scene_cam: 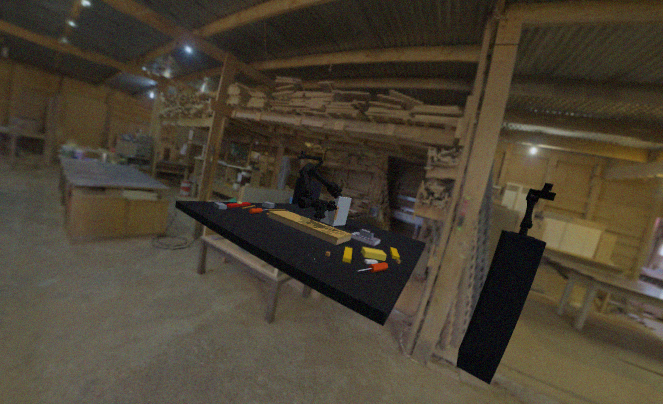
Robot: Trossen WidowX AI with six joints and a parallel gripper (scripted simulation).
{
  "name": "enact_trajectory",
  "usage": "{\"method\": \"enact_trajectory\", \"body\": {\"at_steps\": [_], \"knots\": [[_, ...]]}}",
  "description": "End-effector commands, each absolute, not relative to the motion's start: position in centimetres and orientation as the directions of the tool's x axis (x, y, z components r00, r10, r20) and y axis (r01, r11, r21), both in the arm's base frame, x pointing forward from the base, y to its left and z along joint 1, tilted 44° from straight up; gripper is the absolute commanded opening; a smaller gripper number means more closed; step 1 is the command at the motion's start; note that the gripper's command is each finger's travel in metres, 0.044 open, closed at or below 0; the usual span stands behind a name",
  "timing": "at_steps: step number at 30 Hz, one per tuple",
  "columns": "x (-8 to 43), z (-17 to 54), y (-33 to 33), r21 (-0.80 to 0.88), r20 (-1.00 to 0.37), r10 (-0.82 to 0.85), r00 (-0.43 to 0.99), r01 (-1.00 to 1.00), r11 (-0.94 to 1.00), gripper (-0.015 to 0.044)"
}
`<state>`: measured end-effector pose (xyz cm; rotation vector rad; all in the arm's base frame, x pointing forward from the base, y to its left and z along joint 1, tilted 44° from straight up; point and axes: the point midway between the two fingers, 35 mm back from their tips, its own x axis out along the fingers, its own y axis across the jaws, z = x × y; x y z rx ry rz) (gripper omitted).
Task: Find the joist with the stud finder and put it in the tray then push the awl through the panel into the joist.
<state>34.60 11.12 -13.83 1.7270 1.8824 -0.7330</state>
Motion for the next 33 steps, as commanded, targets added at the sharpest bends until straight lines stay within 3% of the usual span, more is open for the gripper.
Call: {"method": "enact_trajectory", "body": {"at_steps": [1, 33], "knots": [[34.5, -14.2, 10.9, -0.066, -0.666, 0.74, -0.092, 0.996, 0.065, 0.0], [34.4, -16.4, 8.7, -0.067, -0.666, 0.74, -0.093, 0.996, 0.065, 0.0]]}}
